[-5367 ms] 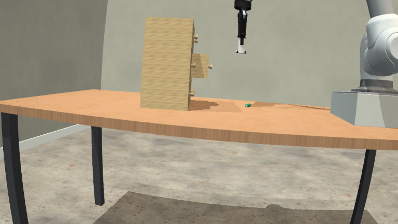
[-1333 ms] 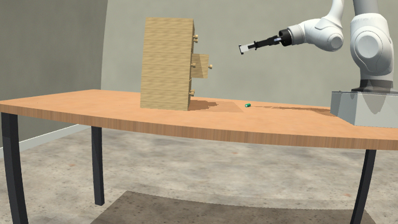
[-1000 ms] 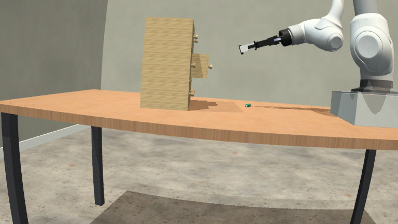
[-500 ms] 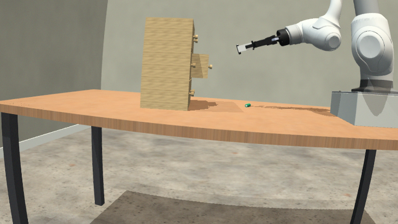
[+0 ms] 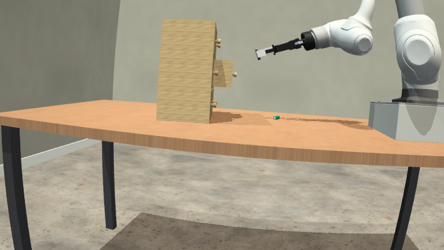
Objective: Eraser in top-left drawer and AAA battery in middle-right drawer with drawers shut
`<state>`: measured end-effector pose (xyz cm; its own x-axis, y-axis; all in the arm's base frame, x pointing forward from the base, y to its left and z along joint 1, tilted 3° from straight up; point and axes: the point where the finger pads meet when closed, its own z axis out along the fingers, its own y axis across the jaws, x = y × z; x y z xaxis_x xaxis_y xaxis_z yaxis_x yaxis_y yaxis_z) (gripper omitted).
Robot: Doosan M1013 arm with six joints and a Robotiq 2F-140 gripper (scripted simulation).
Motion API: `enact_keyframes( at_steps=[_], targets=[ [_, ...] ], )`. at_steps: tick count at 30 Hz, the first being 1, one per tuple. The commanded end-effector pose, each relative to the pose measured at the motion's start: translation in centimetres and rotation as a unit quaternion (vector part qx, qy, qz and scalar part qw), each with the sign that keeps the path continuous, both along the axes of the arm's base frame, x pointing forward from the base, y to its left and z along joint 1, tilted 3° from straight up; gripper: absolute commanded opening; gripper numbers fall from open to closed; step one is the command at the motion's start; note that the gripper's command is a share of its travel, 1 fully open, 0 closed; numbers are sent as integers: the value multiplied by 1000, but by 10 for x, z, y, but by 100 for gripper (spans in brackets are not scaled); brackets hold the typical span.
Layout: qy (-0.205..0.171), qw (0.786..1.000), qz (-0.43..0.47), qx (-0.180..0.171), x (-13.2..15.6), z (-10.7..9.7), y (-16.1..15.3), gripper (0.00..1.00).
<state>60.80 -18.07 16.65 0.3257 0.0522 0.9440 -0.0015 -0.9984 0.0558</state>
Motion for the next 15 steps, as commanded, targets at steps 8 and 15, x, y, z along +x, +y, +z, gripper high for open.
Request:
enact_keyframes(
  at_steps=[8, 15],
  targets=[
    [0, 1000, 0, 0, 34, 1, 0, 3],
    [0, 1000, 0, 0, 60, 1, 0, 3]
  ],
)
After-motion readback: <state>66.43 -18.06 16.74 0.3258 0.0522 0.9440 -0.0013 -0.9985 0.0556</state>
